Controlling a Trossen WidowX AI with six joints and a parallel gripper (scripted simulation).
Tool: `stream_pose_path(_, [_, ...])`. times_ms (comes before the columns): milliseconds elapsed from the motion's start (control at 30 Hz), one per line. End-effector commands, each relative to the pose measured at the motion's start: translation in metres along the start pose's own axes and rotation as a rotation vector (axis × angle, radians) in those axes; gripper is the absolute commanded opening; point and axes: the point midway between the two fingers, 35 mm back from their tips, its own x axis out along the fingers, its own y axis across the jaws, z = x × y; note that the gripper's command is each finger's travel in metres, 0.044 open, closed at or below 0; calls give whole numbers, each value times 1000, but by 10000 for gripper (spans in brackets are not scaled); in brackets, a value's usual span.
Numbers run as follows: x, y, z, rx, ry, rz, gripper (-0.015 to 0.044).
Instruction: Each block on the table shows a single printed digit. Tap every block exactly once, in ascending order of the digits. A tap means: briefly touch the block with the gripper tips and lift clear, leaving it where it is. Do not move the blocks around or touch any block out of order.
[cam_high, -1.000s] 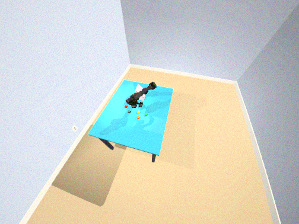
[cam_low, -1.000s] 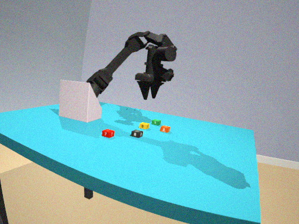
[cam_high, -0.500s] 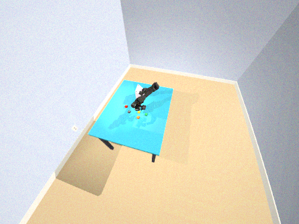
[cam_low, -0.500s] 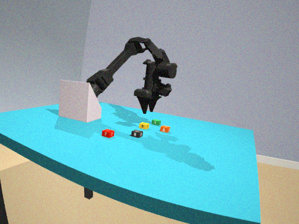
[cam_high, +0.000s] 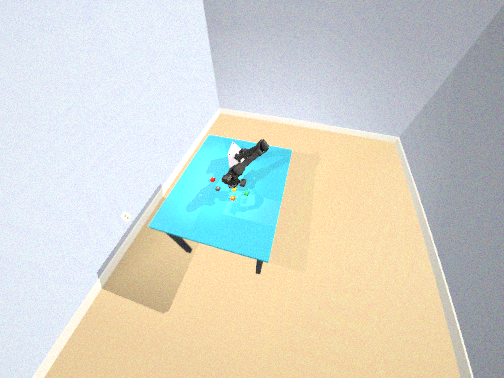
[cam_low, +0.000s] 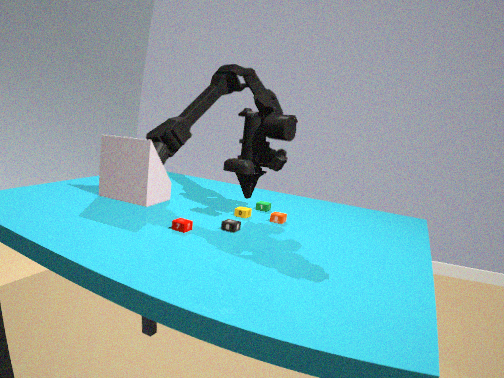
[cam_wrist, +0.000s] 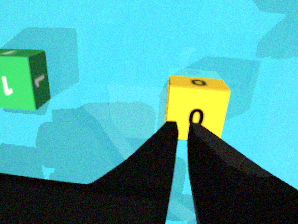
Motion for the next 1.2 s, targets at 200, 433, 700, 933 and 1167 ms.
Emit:
stream_pose_path(200, [6, 0, 0, 4, -2, 4, 20])
stream_pose_path(433, [17, 1, 1, 4, -2, 4, 20])
stream_pose_path(700, [30, 1, 0, 3, -2, 5, 20])
stream_pose_path(933, [27, 1, 1, -1, -4, 2, 20])
stream_pose_path(1167, [0, 1, 0, 3, -2, 4, 20])
